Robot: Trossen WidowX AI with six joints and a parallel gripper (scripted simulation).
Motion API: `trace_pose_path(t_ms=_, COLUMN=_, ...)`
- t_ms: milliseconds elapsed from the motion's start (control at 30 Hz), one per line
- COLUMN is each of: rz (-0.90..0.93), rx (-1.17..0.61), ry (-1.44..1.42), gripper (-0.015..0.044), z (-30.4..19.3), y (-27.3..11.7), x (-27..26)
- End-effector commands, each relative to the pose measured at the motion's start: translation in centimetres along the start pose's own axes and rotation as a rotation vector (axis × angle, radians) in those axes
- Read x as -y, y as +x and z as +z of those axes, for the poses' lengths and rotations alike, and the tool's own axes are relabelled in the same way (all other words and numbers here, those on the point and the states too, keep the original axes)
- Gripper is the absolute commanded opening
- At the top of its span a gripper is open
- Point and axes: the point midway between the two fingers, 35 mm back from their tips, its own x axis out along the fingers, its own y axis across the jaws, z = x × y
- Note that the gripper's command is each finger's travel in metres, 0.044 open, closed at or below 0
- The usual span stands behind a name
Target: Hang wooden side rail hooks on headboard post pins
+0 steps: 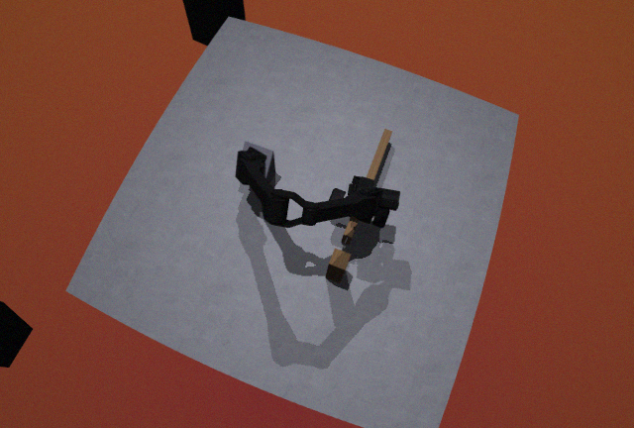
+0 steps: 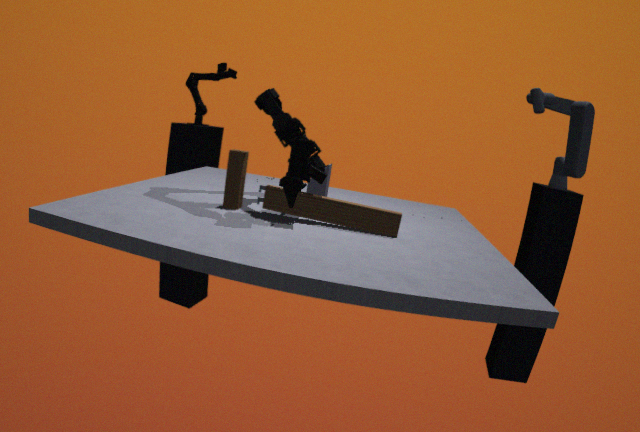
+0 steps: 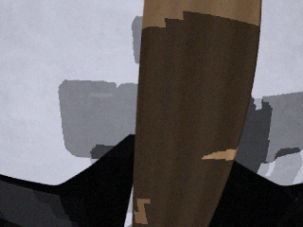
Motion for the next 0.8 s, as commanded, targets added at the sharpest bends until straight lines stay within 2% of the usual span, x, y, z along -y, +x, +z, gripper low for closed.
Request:
trace_pose_path(t_ms=0, rz=-0.013, rx=0.005, ry=0.006, gripper=0.0, z=0.12, y=-0.54, x=0.31)
trace_pose_path(t_ms=767, rz=-0.013, rx=0.005, ry=0.006, gripper=0.0, z=0.12, y=-0.93, x=0.31)
